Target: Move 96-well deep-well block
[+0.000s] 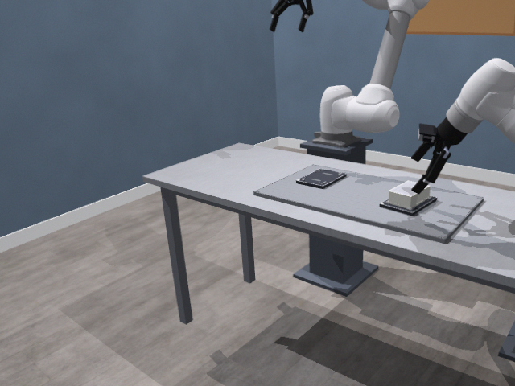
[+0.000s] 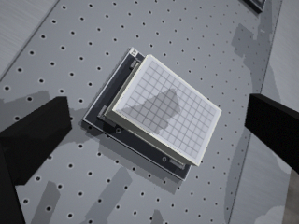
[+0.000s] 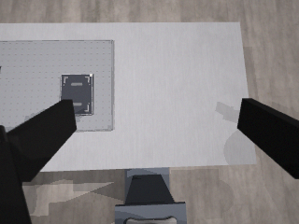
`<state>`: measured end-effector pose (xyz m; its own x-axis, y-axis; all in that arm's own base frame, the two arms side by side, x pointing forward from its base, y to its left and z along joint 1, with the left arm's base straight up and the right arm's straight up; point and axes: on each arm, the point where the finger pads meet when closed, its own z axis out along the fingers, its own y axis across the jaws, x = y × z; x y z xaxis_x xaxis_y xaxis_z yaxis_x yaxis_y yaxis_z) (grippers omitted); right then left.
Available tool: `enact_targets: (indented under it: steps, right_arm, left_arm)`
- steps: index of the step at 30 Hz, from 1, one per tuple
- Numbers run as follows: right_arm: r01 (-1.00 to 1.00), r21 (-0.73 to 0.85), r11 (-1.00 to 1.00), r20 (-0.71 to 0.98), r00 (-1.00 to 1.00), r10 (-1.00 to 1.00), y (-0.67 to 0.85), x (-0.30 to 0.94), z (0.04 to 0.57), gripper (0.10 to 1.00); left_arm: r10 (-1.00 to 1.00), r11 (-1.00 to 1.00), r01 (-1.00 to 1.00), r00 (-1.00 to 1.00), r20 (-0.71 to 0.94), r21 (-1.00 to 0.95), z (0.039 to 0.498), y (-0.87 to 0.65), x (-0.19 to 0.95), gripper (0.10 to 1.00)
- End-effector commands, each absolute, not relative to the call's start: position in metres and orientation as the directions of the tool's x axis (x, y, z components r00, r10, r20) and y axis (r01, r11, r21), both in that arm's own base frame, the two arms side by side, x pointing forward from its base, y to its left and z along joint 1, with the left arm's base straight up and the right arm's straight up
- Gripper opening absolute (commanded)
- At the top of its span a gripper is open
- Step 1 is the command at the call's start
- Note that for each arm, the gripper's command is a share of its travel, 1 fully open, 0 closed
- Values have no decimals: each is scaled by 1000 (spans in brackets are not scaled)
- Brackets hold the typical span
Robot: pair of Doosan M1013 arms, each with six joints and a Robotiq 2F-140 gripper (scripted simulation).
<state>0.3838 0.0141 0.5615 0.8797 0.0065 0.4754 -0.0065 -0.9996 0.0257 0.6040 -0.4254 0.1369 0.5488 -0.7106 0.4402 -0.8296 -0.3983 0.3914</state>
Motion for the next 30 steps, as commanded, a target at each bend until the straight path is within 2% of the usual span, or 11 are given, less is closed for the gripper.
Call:
enact_targets:
  steps: [1, 9, 18, 21, 30]
  right_arm:
    - [-6, 25, -1000, 476, 879, 6, 14, 384, 562, 1000]
    - [-6, 25, -1000, 476, 879, 6, 14, 384, 562, 1000]
    - [-6, 25, -1000, 476, 879, 6, 14, 384, 562, 1000]
    - [-6, 25, -1000, 476, 879, 6, 14, 384, 562, 1000]
    - [-6, 25, -1000, 476, 879, 6, 14, 384, 562, 1000]
  left_arm:
    - [-704, -522, -744, 652, 283, 417, 129, -434, 588, 1000]
    - [-644, -664, -639, 752, 139, 388, 121, -441, 574, 1000]
    - [-478, -849, -459, 879, -10, 261, 115, -448, 561, 1000]
    - [-454, -866, -436, 891, -20, 243, 115, -449, 561, 1000]
    - [-224, -972, -220, 974, -36, 76, 118, -458, 560, 1000]
